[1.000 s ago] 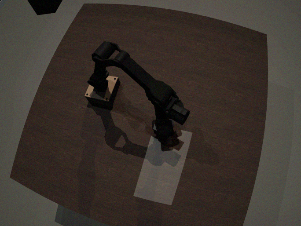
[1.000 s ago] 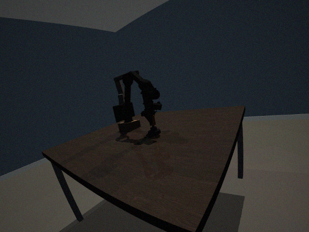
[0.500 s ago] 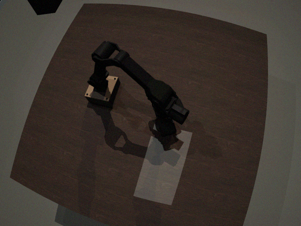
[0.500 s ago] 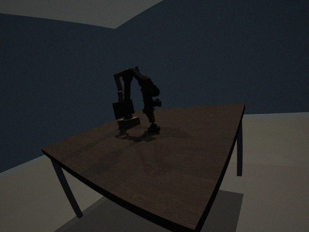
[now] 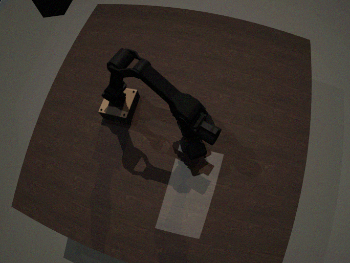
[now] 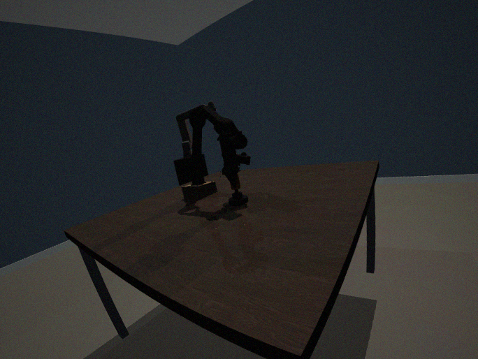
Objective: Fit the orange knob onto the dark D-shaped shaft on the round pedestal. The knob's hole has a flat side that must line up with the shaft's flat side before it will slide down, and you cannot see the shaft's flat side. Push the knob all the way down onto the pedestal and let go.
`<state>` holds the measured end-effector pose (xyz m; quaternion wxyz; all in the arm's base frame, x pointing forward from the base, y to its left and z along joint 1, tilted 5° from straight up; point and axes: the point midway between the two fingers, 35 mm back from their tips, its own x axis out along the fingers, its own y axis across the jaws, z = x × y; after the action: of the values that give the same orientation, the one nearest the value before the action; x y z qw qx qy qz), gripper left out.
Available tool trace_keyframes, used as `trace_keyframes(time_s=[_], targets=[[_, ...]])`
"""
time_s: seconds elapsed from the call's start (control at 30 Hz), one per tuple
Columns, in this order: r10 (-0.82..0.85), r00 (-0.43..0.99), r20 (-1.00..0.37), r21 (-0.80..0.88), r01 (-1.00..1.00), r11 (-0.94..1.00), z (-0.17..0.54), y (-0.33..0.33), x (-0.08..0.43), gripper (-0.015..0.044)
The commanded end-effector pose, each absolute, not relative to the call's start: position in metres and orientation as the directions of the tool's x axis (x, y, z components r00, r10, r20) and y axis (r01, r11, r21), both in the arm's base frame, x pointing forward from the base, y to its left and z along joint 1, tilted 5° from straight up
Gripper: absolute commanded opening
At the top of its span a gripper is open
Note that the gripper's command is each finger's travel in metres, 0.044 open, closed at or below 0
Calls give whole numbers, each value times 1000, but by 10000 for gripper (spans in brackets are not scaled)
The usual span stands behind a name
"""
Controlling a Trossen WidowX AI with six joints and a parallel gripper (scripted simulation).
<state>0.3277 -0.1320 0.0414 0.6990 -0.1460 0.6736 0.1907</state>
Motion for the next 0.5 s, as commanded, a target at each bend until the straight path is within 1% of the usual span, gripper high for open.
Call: trace_keyframes(time_s=[0.0,0.47], targets=[[66,24,-998,47,-467,883,40,-133,329,0],[66,24,-998,47,-467,883,38,-132,326,0]])
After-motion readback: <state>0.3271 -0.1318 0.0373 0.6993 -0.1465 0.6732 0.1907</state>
